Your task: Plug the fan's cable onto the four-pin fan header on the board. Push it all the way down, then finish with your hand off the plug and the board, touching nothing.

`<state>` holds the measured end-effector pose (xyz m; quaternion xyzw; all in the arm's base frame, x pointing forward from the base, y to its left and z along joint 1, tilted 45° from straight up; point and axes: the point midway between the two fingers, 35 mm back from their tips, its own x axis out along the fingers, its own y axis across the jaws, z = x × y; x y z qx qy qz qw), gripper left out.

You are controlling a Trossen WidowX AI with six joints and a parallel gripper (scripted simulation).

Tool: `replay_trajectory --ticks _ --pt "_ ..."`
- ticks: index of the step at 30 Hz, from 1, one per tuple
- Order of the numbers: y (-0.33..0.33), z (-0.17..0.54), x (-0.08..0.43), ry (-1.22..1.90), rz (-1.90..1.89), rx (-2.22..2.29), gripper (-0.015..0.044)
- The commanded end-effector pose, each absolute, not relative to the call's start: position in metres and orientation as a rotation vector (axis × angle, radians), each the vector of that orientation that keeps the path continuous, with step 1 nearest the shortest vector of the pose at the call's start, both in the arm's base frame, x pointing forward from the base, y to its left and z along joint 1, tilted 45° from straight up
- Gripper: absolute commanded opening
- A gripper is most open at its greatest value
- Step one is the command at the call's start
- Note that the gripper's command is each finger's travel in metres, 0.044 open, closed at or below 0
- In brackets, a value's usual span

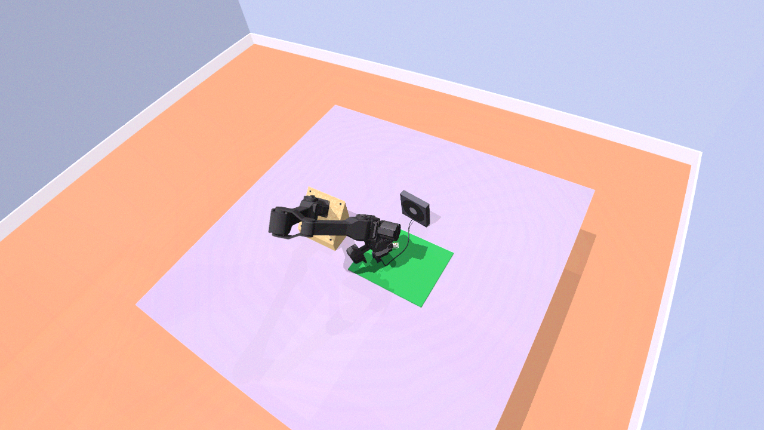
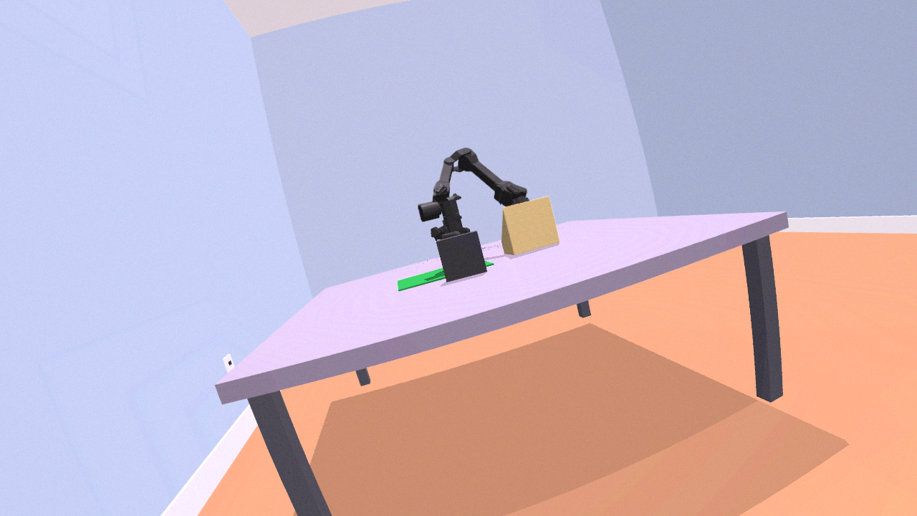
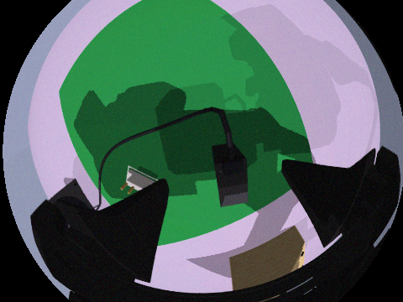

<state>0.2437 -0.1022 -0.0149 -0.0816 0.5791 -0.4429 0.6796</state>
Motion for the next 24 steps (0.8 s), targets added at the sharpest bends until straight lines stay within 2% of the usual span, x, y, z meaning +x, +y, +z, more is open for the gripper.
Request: replay_trajectory --ticks 1,10,24 --pt "-0.1070 -0.0217 0.2396 1.314 -0.995 -0.197 0.0440" --pt "-0.1087 -0.0232 0.2391 1.314 -0.996 -0.198 0.0440" --pt "-0.1081 -0.0213 0.2409 1.306 -0.996 -0.188 0.0072"
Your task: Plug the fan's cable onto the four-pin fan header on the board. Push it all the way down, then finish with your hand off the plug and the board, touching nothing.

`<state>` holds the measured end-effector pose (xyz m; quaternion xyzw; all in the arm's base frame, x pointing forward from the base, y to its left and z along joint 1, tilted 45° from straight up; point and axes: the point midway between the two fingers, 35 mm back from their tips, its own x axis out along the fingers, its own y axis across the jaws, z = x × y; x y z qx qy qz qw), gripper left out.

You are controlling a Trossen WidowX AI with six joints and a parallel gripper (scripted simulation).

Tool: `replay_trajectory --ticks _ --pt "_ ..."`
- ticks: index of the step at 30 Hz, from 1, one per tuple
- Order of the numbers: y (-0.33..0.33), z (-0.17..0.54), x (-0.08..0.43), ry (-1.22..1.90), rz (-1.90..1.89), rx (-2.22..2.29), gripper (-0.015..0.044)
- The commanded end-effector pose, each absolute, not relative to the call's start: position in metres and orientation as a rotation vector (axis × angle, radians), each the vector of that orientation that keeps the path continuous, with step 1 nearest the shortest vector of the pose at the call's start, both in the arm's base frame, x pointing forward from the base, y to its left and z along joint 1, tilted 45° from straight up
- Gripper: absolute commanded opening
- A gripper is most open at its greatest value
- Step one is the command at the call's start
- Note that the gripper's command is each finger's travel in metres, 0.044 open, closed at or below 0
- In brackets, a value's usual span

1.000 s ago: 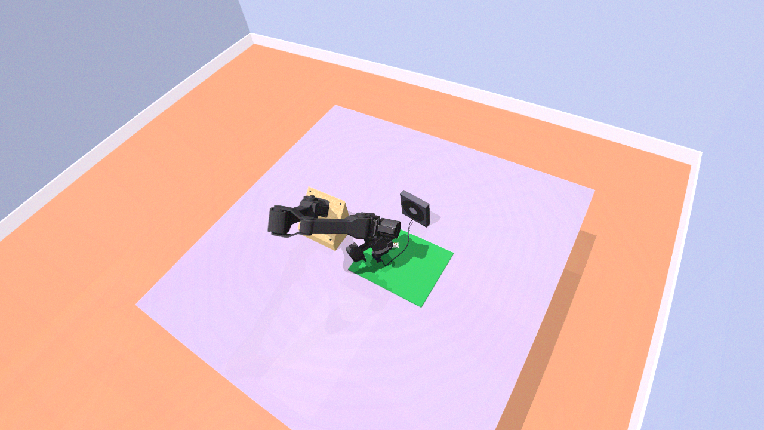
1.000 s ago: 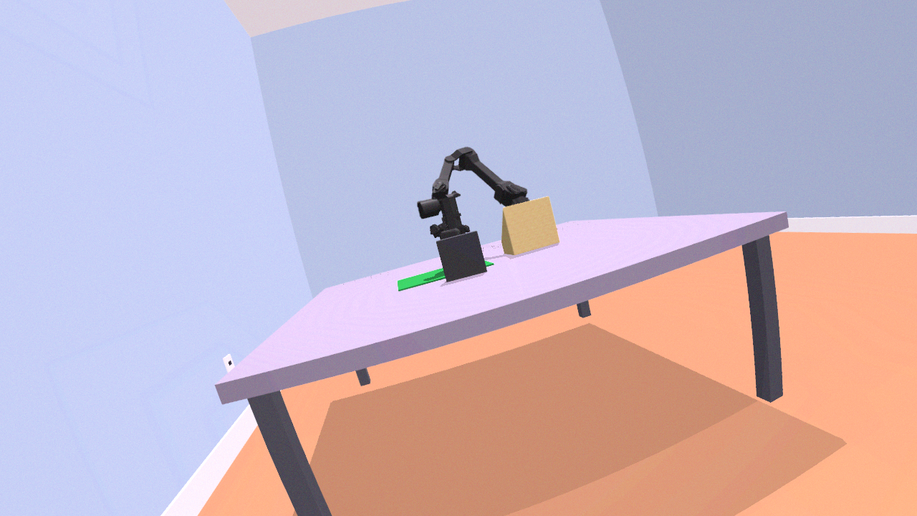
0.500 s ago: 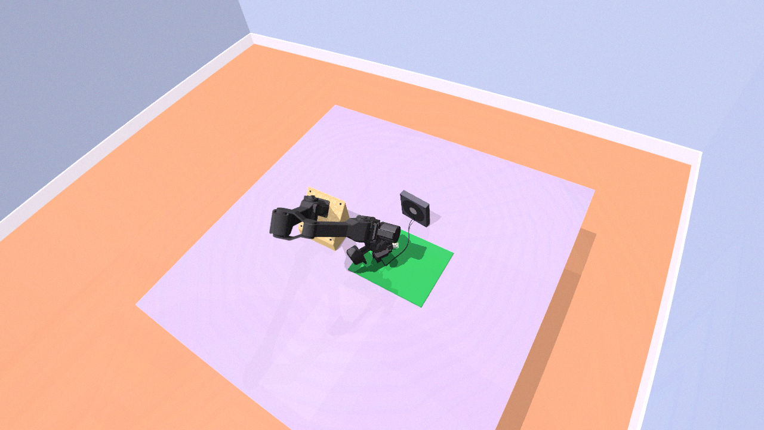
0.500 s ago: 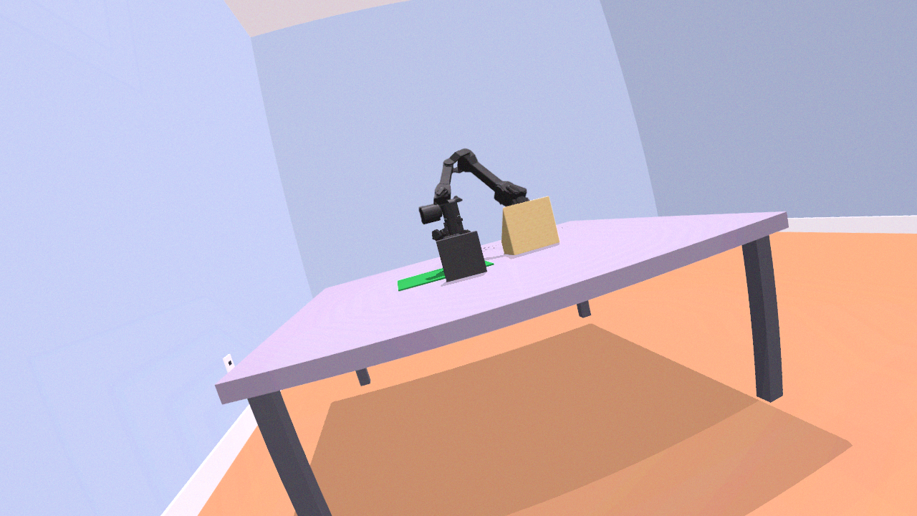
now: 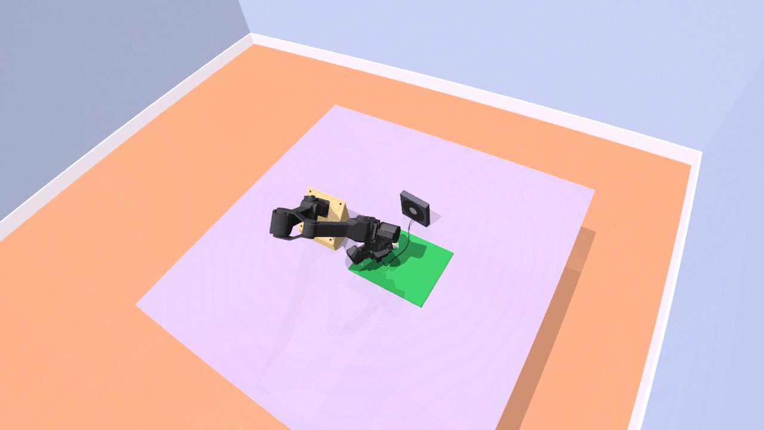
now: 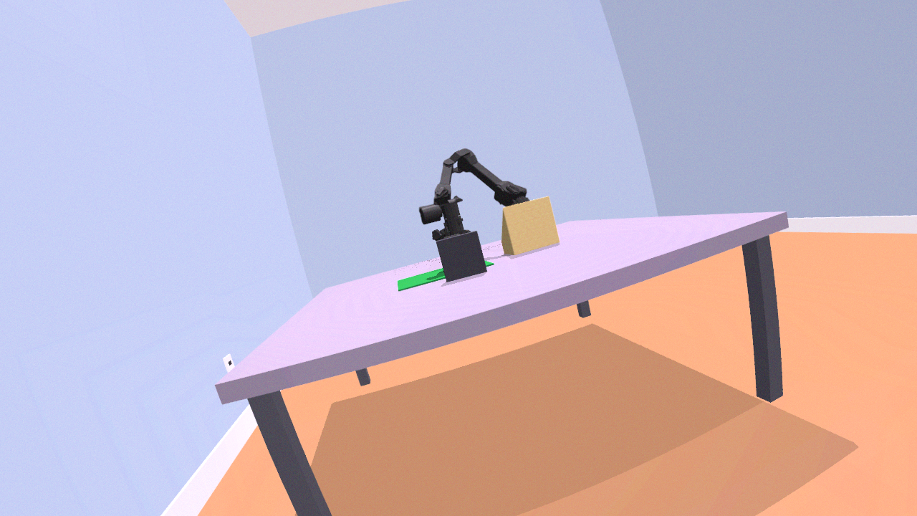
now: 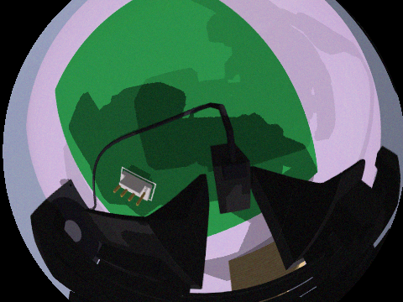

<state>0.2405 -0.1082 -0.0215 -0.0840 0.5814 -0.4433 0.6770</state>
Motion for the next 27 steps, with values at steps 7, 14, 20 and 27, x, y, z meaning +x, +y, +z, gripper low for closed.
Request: replay_trajectory --ticks 7,14,20,27 --pt "-0.102 -0.016 0.242 1.308 -0.995 -0.188 0.0000" --pt "-0.073 0.014 0.245 1.314 -0.994 -0.196 0.0000" --pt "-0.069 0.009 0.249 1.357 -0.939 -0.259 0.0000" --pt "-0.057 -0.003 0.259 1.470 -0.774 -0.439 0.0000"
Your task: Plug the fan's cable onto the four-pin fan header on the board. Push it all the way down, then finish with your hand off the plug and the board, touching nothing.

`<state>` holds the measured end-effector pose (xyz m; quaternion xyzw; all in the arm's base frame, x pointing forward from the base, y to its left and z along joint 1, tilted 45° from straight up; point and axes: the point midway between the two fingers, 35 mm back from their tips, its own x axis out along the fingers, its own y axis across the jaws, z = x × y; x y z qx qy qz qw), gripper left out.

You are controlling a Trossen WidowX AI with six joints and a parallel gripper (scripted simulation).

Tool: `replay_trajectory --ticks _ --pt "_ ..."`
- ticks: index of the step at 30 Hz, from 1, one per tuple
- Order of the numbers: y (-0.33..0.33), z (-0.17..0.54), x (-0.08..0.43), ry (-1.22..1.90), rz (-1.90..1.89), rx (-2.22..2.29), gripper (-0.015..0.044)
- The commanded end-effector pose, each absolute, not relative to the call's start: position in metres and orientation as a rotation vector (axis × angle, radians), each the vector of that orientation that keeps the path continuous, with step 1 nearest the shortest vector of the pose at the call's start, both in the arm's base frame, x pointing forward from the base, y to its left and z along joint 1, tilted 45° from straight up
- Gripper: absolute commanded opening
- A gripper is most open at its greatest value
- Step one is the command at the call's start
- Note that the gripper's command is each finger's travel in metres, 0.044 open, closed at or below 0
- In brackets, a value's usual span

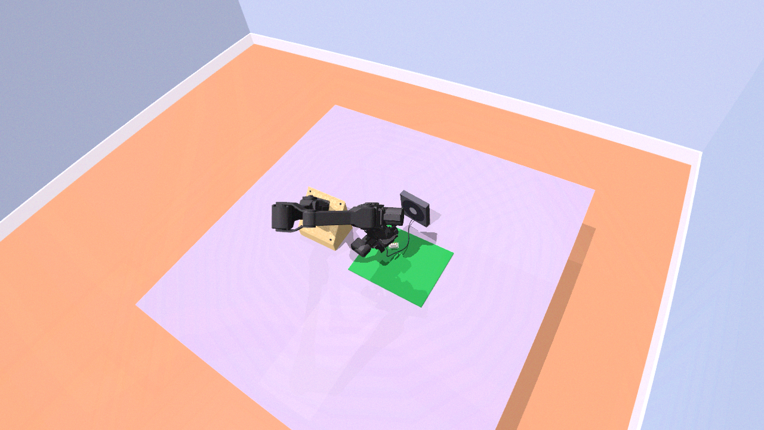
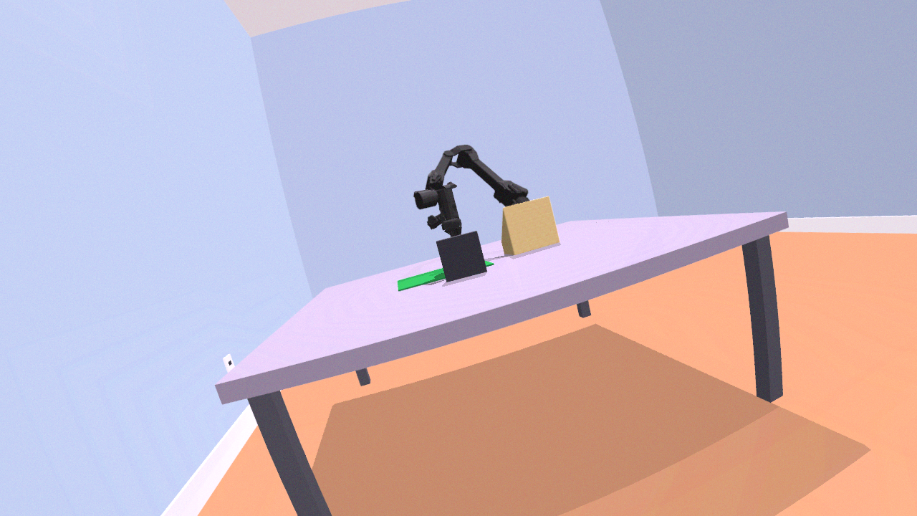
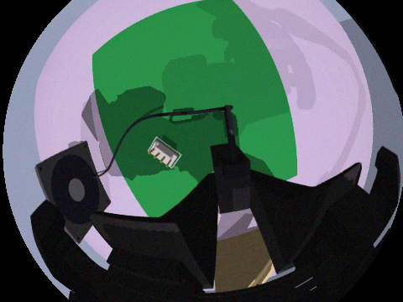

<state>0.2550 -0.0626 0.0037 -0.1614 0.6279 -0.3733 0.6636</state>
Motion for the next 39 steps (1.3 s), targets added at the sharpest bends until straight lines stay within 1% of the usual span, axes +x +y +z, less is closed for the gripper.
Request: replay_trajectory --ticks 1,20,39 --pt "-0.056 -0.004 0.261 1.485 -0.750 -0.465 0.0000" --pt "-0.024 -0.040 0.281 1.707 -0.268 -0.930 0.0000" --pt "-0.023 -0.039 0.278 1.710 -0.260 -0.938 0.0000"
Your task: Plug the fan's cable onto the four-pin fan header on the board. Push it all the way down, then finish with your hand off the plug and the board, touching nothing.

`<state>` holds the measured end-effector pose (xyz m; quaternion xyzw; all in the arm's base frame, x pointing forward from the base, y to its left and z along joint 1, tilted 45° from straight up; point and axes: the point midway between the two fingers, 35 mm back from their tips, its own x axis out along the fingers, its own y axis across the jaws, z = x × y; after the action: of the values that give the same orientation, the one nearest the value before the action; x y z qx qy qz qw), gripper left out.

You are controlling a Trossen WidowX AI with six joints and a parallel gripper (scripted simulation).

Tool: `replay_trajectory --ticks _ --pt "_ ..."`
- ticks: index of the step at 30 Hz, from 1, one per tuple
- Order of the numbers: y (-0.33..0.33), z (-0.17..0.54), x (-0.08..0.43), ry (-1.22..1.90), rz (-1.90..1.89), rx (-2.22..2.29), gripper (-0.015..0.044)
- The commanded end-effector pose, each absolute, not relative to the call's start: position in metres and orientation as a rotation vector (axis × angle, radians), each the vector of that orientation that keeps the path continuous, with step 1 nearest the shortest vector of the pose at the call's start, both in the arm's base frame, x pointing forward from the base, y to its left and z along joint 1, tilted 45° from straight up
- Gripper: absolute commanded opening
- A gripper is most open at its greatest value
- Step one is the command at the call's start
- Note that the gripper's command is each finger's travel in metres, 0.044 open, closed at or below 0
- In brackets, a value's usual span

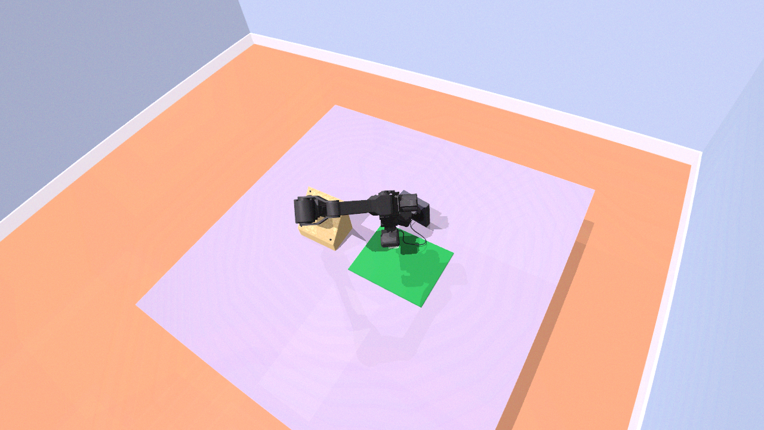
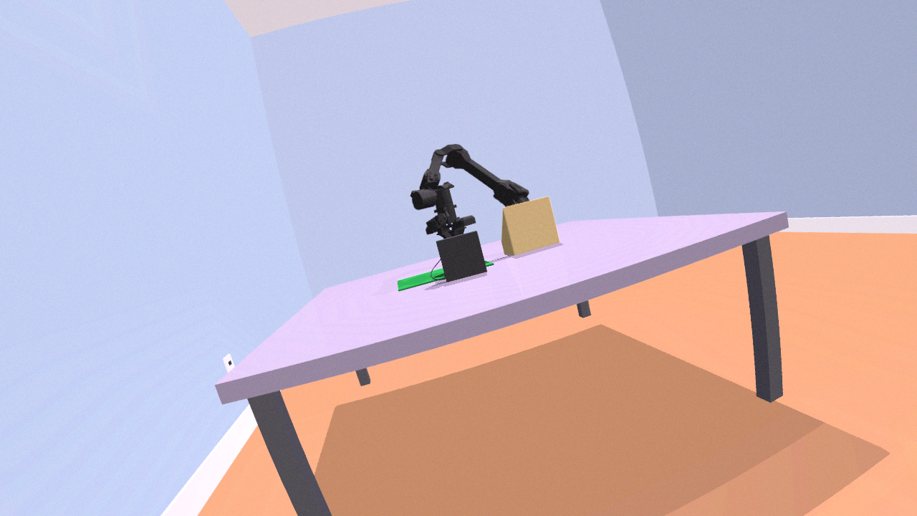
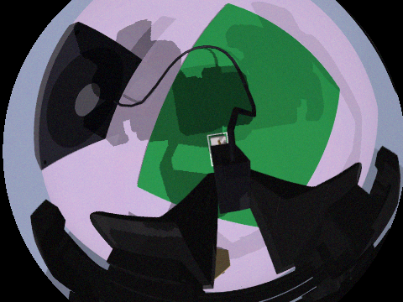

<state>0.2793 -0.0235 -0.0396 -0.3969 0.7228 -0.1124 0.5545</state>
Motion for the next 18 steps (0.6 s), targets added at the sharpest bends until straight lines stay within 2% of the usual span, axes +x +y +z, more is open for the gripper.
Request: replay_trajectory --ticks 1,18 --pt "-0.023 -0.039 0.278 1.710 -0.260 -0.938 0.0000" --pt "-0.034 -0.046 0.276 1.709 -0.263 -0.936 0.0000"
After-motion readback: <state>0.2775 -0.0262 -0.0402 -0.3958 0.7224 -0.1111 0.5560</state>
